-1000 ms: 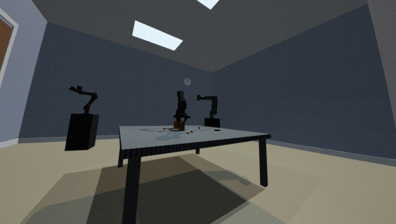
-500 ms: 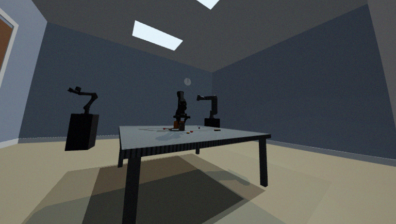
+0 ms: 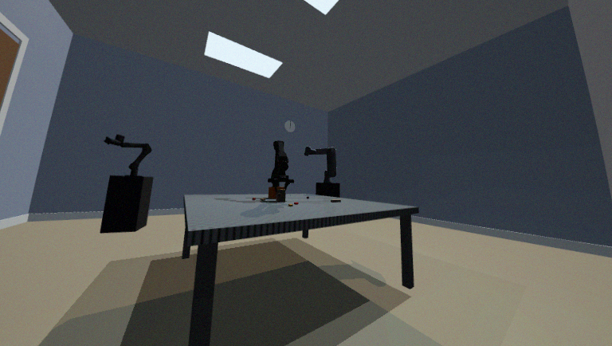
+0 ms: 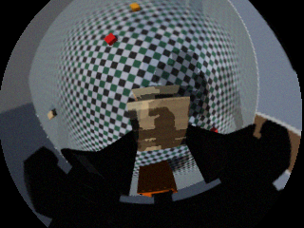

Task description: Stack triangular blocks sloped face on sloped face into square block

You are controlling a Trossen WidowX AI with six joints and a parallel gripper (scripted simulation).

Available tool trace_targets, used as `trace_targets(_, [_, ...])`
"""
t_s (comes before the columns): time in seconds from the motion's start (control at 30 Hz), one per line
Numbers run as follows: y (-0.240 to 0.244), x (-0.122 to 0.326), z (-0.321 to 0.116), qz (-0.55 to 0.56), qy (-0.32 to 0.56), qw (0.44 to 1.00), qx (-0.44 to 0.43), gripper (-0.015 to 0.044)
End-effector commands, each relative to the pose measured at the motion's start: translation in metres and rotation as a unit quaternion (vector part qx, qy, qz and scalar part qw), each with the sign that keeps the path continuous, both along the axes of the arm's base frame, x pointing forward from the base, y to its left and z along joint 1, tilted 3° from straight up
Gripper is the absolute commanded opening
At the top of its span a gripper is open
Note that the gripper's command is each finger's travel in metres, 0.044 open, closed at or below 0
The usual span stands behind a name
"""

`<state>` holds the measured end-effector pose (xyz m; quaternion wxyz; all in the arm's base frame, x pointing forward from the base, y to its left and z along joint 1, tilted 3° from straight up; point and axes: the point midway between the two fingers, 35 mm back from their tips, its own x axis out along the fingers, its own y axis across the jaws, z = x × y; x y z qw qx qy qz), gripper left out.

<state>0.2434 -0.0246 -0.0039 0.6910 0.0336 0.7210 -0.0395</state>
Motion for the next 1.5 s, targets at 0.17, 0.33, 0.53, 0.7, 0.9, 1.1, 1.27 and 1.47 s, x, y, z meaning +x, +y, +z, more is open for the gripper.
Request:
trace_targets(0.17, [-0.001, -0.002, -0.001, -0.001, 0.003, 1.000, -0.003, 0.0000])
trace_targets(0.33, [-0.001, -0.002, -0.002, -0.001, 0.003, 1.000, -0.003, 0.0000])
trace_targets(0.53, [-0.001, 0.000, -0.006, -0.001, 0.003, 1.000, -0.003, 0.0000])
trace_targets(0.7, [-0.001, 0.001, -0.009, -0.001, 0.003, 1.000, -0.003, 0.0000])
trace_targets(0.9, [-0.001, 0.003, -0.012, -0.001, 0.003, 1.000, -0.003, 0.0000])
trace_targets(1.1, [-0.002, 0.004, -0.016, -0.001, 0.003, 1.000, -0.003, 0.0000])
trace_targets(1.27, [-0.002, 0.005, -0.019, -0.001, 0.003, 1.000, -0.003, 0.0000])
trace_targets(1.47, [-0.002, 0.007, -0.022, -0.001, 0.003, 1.000, -0.003, 0.0000])
